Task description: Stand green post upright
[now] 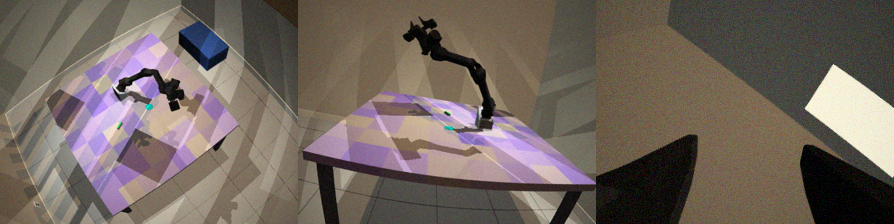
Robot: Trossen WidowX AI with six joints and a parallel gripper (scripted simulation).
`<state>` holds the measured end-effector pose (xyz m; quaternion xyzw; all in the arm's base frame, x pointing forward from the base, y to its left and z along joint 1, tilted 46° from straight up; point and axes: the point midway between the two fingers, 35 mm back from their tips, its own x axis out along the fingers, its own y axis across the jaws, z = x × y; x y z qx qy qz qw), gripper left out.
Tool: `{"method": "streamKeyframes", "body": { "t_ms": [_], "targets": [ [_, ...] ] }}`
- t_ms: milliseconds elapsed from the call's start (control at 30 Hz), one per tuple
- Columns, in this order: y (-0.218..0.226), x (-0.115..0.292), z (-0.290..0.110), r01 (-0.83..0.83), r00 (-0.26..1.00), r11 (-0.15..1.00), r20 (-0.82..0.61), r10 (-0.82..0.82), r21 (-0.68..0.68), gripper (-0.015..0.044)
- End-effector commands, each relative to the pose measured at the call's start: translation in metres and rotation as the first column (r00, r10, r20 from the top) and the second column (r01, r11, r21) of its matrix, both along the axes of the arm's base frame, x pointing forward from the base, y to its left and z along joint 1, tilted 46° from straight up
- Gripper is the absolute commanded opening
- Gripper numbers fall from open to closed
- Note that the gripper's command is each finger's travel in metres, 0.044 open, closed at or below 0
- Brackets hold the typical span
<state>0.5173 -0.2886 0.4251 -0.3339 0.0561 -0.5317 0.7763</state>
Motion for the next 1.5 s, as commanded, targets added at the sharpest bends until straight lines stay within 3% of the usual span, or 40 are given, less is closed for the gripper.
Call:
{"method": "streamKeyframes", "body": {
  "t_ms": [0, 400, 767, 1100, 1467],
  "targets": [
    [-0.02, 0.013, -0.046, -0.045, 0.993, 0.997, -0.102, 0.052, 0.07, 0.0233],
    [-0.061, 0.019, -0.165, -0.089, 0.937, 0.943, -0.295, 0.189, 0.32, 0.0233],
    [-0.081, -0.009, -0.278, -0.03, 0.87, 0.801, -0.378, 0.316, 0.598, 0.0233],
    [-0.079, -0.056, -0.372, 0.096, 0.832, 0.568, -0.379, 0.404, 0.817, 0.0233],
    [-0.055, -0.122, -0.453, 0.265, 0.835, 0.204, -0.331, 0.44, 0.942, 0.0233]
  ]
}}
